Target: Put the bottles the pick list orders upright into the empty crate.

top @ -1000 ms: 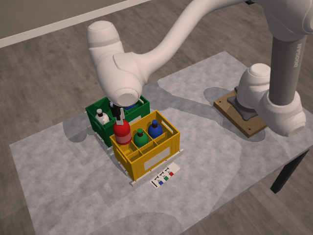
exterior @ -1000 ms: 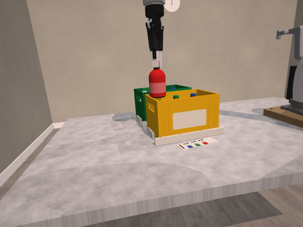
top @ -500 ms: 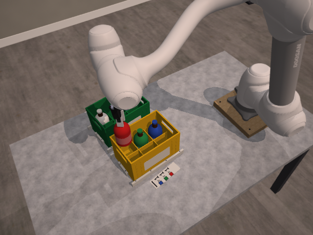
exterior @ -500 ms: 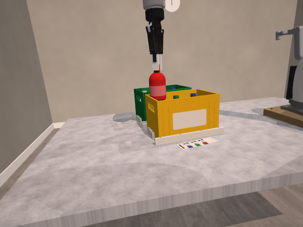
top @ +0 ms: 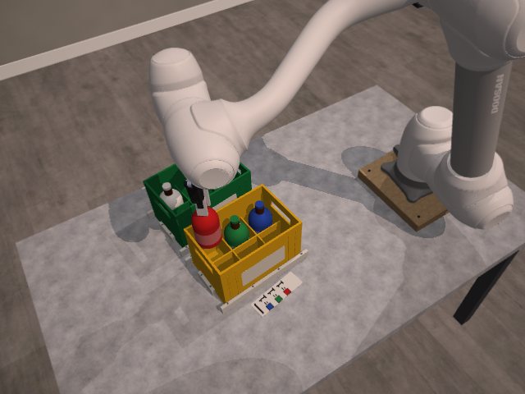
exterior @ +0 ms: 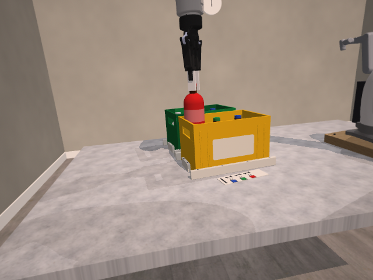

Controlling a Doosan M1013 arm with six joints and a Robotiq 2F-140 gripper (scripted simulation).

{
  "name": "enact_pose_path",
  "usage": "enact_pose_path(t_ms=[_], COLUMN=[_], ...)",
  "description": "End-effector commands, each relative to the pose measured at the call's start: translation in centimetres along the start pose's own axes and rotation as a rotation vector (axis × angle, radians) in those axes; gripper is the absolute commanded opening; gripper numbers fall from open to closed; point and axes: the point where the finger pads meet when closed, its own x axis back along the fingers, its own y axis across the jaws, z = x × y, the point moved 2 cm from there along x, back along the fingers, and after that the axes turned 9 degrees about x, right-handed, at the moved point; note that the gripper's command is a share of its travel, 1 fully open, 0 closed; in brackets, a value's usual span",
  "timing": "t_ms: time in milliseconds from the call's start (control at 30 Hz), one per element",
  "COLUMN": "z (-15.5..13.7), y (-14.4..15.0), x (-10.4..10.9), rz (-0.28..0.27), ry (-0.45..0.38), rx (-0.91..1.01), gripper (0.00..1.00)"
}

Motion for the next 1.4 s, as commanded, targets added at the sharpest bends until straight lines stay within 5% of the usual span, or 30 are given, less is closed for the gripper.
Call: enact_pose_path(t_ms=[0, 1367], z=[0.0, 0.0], y=[0.0, 0.0], x=[-0.2, -3.9], rz=[0.000, 0.000], ry=[0.000, 0.000], rx=[0.000, 0.000], gripper=[0.00, 0.00])
